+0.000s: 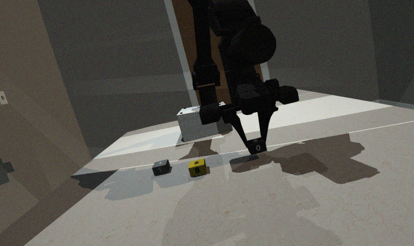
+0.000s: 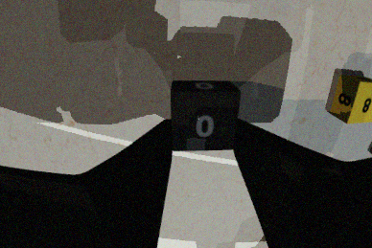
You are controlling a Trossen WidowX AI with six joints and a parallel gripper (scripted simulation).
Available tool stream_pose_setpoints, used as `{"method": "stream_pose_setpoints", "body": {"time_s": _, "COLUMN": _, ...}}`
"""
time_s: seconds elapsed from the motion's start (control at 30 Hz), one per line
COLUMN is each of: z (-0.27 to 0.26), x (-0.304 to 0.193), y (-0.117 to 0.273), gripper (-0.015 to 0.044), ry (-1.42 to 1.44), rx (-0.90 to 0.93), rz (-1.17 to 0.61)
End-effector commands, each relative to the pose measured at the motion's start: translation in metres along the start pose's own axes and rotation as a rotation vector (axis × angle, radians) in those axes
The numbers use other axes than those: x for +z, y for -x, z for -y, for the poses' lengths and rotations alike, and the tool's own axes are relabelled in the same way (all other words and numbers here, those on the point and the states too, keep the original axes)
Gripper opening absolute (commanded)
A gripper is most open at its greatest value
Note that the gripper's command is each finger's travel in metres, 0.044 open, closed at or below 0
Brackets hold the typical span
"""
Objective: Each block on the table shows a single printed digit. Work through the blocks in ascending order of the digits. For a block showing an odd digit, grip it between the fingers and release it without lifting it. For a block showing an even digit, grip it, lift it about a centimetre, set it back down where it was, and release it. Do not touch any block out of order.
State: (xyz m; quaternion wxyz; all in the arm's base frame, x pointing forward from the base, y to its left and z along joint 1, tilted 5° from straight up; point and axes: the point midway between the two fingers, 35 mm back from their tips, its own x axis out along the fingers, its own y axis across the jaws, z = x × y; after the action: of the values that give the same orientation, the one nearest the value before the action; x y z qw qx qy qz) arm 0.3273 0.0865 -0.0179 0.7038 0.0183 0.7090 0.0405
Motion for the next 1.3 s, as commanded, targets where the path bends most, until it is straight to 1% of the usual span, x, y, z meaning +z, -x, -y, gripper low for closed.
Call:
{"method": "stream_pose_setpoints", "body": {"time_s": 0.0, "z": 0.000, "x": 0.000, "y": 0.002, "gripper": 0.0120, "ry": 0.004, "rx": 0.000, "rz": -0.001}}
{"method": "stream_pose_setpoints", "body": {"time_s": 0.3, "z": 0.000, "x": 0.000, "y": 0.001, "gripper": 0.0120, "ry": 0.004, "rx": 0.000, "rz": -0.001}}
{"method": "stream_pose_setpoints", "body": {"time_s": 0.63, "z": 0.000, "x": 0.000, "y": -0.013, "gripper": 0.0120, "ry": 0.004, "rx": 0.001, "rz": -0.001}}
{"method": "stream_pose_setpoints", "body": {"time_s": 0.97, "z": 0.000, "x": 0.000, "y": -0.013, "gripper": 0.0120, "ry": 0.004, "rx": 0.001, "rz": -0.001}}
{"method": "stream_pose_setpoints", "body": {"time_s": 1.27, "z": 0.000, "x": 0.000, "y": -0.013, "gripper": 0.0356, "ry": 0.004, "rx": 0.001, "rz": -0.001}}
